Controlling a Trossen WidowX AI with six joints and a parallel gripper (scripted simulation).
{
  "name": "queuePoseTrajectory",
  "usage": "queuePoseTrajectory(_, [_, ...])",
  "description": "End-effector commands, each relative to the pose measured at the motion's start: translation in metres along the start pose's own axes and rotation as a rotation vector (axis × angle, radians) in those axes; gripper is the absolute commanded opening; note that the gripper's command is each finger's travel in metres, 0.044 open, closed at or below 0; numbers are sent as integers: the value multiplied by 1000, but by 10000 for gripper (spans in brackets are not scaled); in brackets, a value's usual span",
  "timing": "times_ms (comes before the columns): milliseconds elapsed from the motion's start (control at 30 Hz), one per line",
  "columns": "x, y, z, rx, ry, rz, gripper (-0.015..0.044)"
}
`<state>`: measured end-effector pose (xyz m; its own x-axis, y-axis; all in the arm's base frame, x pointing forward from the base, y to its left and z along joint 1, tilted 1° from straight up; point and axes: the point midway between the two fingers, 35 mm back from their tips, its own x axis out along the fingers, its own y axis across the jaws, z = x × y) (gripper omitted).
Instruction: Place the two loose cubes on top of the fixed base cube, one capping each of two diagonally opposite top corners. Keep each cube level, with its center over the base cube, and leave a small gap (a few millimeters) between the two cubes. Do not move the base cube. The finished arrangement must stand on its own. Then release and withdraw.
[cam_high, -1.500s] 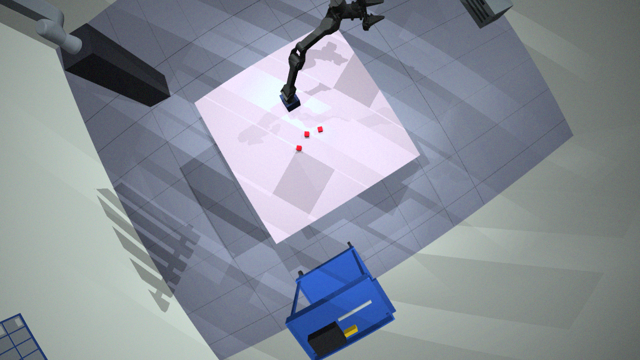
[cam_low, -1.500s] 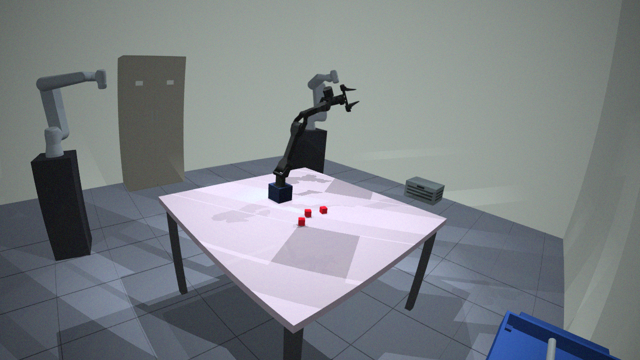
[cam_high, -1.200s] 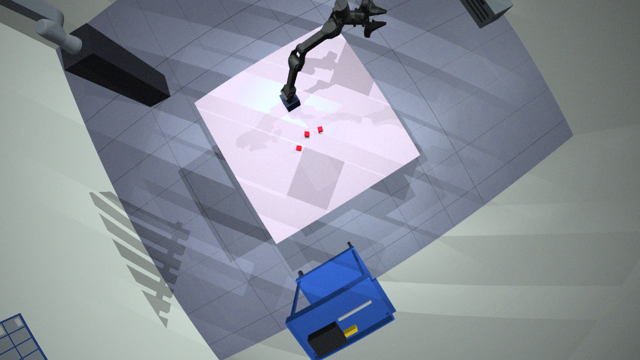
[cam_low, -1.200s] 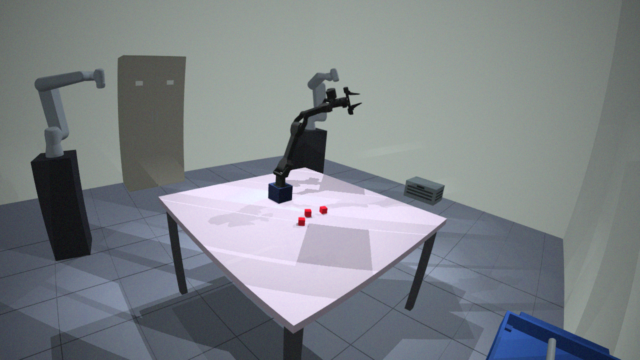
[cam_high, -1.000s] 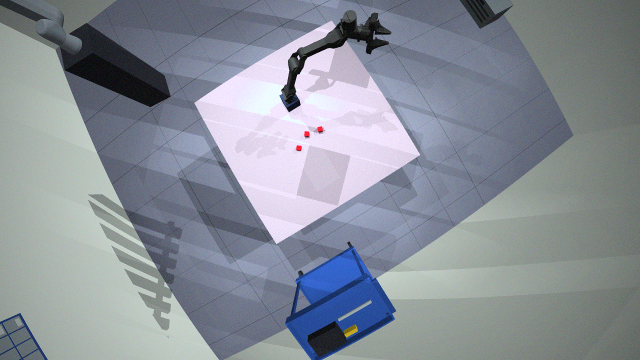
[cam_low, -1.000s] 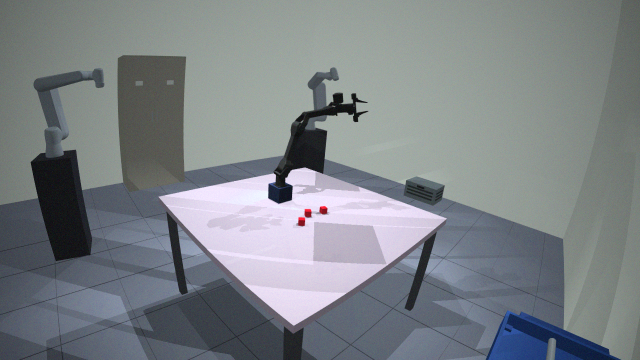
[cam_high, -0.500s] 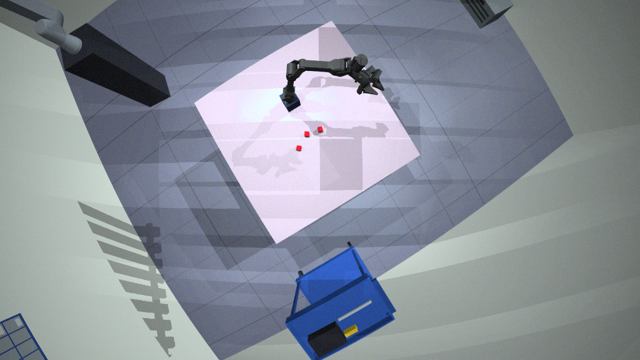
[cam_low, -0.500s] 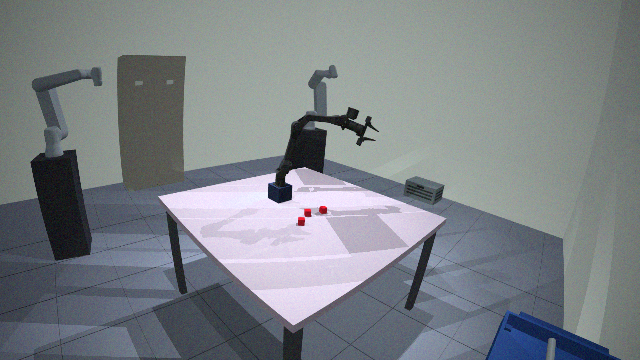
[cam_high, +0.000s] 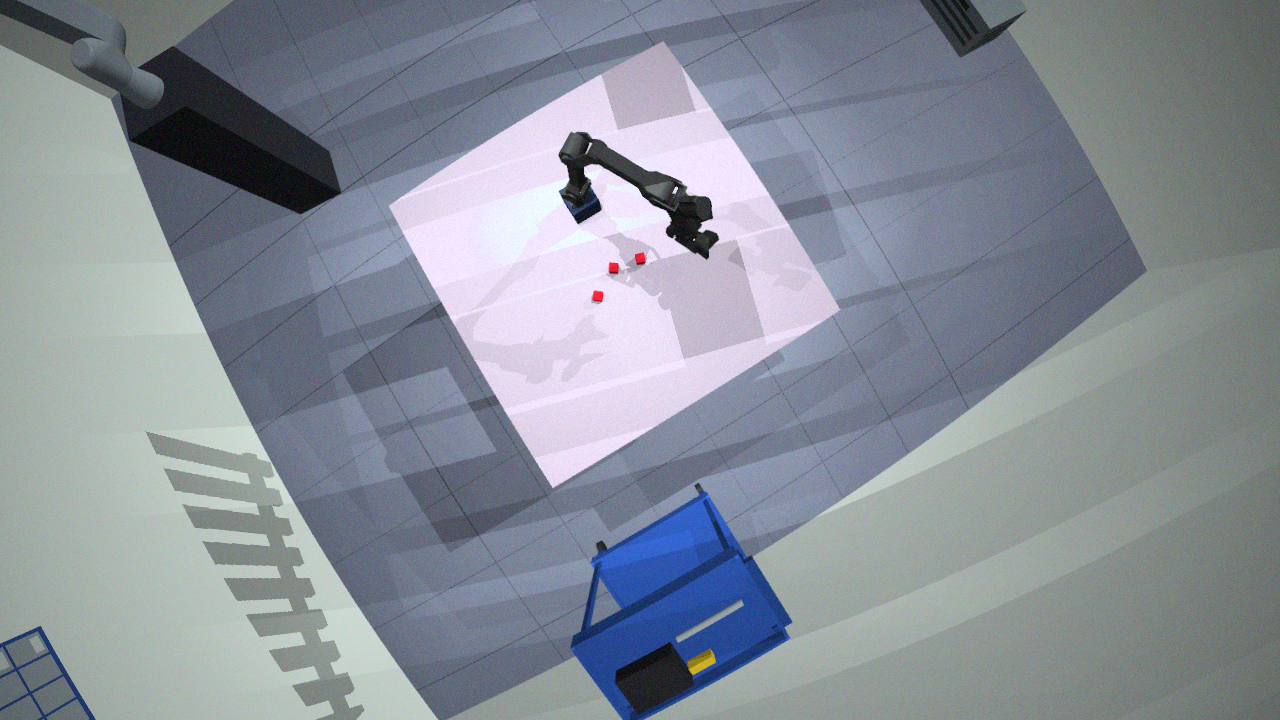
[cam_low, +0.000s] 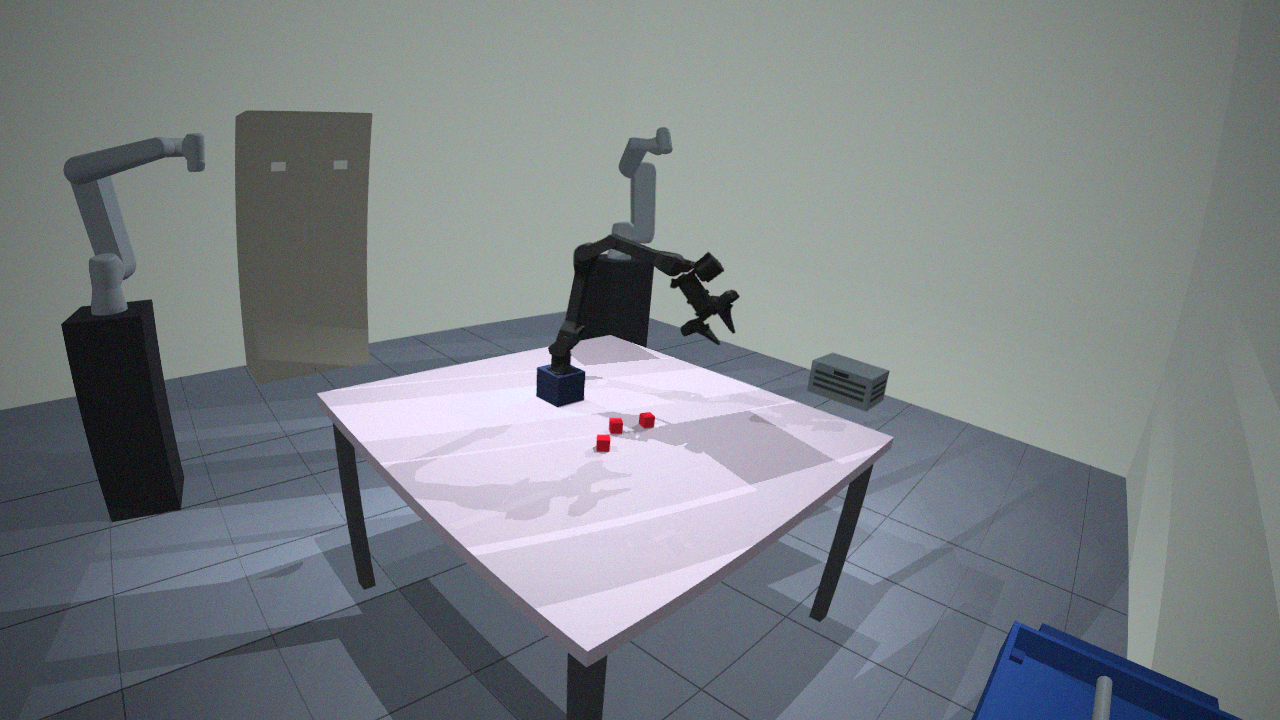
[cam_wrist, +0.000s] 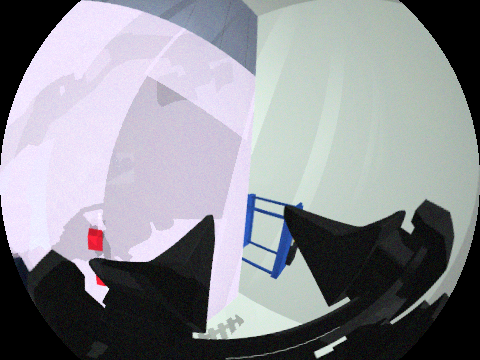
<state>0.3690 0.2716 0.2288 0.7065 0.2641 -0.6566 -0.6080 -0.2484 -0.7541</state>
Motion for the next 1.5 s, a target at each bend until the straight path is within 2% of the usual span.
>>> queuePoseTrajectory(0, [11,43,-54,122,70,157,265])
queuePoseTrajectory(333, [2,150,-148,452,226,502,265])
queuePoseTrajectory(600, [-31,229,-186,744,325,740,265])
queuePoseTrajectory(933, [-34,237,-189,776,334,764,265])
queuePoseTrajectory(1133, [4,276,-189,776,334,764,265])
queuePoseTrajectory(1467, [16,291,-188,776,334,765,265])
